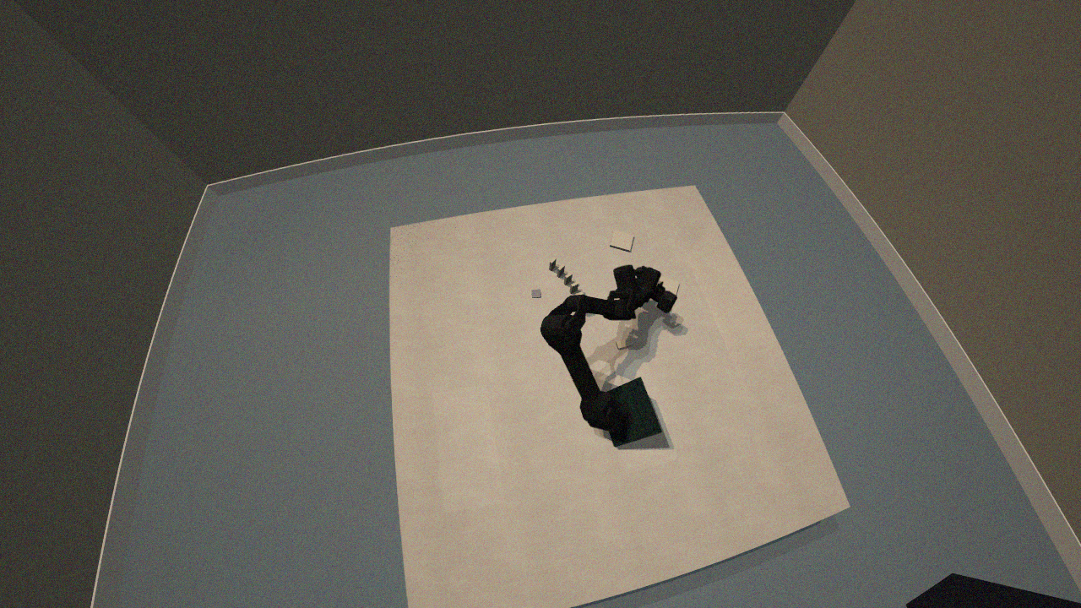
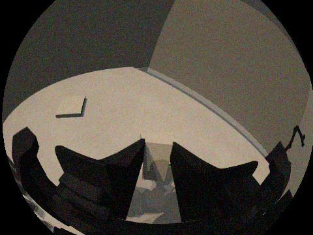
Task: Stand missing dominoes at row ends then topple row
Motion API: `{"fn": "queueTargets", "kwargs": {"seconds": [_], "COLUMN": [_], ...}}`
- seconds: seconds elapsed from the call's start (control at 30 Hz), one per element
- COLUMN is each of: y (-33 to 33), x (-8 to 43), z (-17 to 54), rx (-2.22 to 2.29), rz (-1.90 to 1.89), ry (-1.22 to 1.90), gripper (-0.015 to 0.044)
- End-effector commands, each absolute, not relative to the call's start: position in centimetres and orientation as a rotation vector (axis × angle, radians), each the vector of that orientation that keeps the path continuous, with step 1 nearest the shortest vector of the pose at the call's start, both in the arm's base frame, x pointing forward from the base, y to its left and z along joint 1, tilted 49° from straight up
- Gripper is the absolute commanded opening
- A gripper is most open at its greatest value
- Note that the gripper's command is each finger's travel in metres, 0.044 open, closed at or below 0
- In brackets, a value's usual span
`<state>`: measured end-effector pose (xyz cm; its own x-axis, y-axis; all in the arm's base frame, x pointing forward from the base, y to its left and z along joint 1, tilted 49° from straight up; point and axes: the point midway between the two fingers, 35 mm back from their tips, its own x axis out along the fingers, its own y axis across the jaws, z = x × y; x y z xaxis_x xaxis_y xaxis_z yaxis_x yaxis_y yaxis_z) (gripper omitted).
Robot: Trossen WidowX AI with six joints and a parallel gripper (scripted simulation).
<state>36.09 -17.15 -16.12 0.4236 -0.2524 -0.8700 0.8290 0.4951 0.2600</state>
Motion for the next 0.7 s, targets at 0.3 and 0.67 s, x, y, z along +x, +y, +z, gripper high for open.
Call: {"fn": "queueTargets", "kwargs": {"seconds": [0.3,0.67], "y": [-16.2,-15.4], "x": [34.8,33.4], "z": [-13.6,-10.8], "rx": [0.783,0.804], "rz": [-0.806,-0.822], "ry": [0.692,0.525], "gripper": [0.0107,0.0107]}}
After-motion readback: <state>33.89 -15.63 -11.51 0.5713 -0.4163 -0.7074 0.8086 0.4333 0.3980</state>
